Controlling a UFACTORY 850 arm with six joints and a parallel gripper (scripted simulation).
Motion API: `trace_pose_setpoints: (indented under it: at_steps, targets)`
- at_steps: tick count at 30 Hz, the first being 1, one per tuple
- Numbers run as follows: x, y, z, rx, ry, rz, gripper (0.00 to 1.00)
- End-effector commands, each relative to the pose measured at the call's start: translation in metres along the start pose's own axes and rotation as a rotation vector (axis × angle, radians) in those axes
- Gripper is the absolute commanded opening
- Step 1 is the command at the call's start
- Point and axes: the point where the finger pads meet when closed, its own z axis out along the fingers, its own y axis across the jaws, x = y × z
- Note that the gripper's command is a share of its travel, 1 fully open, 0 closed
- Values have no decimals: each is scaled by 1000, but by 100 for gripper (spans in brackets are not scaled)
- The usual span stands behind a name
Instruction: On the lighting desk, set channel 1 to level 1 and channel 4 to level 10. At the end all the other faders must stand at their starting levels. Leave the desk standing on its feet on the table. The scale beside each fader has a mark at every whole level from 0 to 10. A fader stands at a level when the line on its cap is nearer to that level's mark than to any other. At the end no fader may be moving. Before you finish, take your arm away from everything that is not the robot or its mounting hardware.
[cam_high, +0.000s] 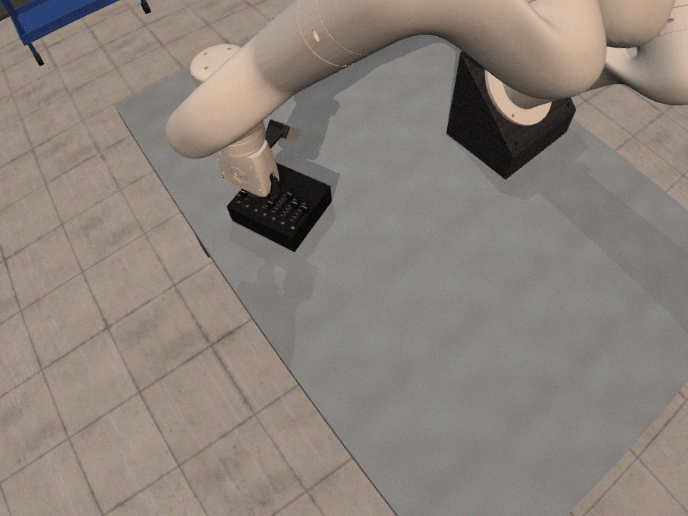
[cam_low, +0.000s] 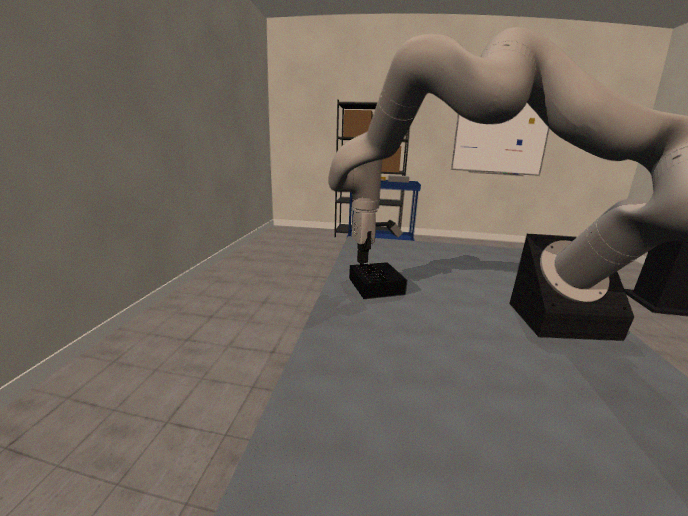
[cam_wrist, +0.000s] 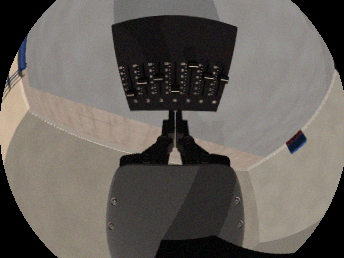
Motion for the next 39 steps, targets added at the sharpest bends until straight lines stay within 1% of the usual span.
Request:
trace_pose_setpoints:
  at_steps: [1, 23, 39]
  targets:
    - [-1, 0, -1, 1, -2, -1, 0]
    - [-1, 0, -1, 1, -2, -1, 0]
    - [-1, 0, 5, 1, -2, -1, 0]
